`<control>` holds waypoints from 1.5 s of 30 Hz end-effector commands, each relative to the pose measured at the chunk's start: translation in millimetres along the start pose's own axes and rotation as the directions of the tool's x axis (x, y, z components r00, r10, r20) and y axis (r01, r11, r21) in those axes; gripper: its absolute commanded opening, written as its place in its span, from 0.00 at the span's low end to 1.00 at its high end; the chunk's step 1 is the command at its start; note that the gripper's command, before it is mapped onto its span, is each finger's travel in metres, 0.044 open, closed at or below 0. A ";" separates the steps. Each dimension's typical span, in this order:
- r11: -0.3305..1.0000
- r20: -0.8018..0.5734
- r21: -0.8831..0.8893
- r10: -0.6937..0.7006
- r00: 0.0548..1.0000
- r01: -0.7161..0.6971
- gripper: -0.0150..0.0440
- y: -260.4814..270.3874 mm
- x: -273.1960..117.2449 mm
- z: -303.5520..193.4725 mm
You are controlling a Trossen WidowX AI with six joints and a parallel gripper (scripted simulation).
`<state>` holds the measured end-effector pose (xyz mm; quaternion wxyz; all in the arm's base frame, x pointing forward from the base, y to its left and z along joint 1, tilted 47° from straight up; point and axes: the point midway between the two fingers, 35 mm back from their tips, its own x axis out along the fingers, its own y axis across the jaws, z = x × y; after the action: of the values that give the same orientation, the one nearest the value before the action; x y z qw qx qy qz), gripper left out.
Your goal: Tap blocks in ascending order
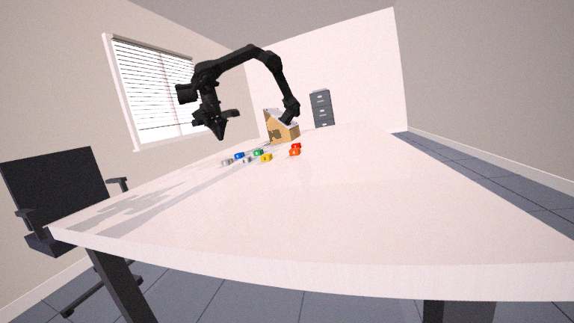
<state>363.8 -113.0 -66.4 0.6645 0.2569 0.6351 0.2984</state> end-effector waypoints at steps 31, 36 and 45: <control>1.000 0.006 -0.002 -0.003 1.000 0.003 0.29 240.7 -14.3 -107.0; 1.000 0.007 -0.003 0.002 1.000 -0.002 0.29 242.1 53.0 -107.7; 1.000 0.007 -0.003 0.002 1.000 -0.002 0.29 242.2 61.1 -107.8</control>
<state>241.5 89.8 61.6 0.6670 0.2569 0.6327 0.2979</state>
